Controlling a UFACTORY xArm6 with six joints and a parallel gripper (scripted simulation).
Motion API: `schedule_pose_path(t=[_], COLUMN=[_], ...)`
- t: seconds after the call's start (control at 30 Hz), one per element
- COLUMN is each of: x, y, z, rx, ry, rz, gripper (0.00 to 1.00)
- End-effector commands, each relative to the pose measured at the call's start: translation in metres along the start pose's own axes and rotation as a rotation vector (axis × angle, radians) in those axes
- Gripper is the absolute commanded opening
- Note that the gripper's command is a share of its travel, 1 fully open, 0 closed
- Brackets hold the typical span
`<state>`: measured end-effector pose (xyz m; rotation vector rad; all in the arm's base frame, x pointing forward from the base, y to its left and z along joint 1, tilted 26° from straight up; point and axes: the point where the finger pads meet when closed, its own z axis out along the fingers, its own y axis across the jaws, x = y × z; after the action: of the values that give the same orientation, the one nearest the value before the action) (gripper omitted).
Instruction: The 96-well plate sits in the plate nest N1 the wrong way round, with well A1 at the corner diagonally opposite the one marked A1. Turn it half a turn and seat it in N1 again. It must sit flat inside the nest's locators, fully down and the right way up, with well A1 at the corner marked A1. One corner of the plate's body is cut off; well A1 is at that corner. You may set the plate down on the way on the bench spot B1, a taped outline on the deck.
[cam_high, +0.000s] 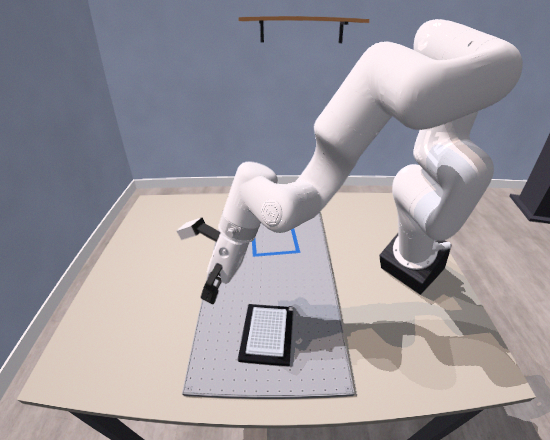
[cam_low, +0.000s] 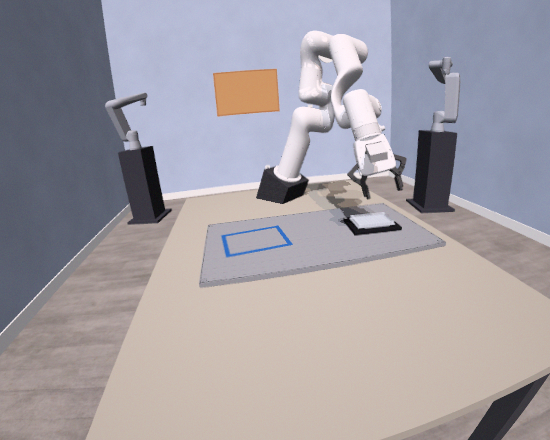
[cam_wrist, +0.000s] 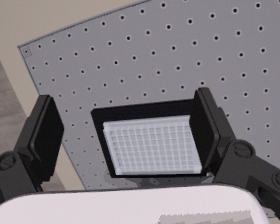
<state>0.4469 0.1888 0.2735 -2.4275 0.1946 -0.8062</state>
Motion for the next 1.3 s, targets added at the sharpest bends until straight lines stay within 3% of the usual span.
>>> schedule_pose_path(t=[0.0,0.13,0.5,1.27], x=[-0.010,-0.010,-0.042,-0.087], y=[-0.006,-0.006,-0.012,-0.008], z=[0.001,0.001,0.004,0.005], rx=[0.005,0.004,0.009,0.040], ry=[-0.030,-0.045,-0.129,-0.285], rz=[-0.148,-0.213,-0.570,-1.182], gripper=[1.00,1.00,1.00,1.00])
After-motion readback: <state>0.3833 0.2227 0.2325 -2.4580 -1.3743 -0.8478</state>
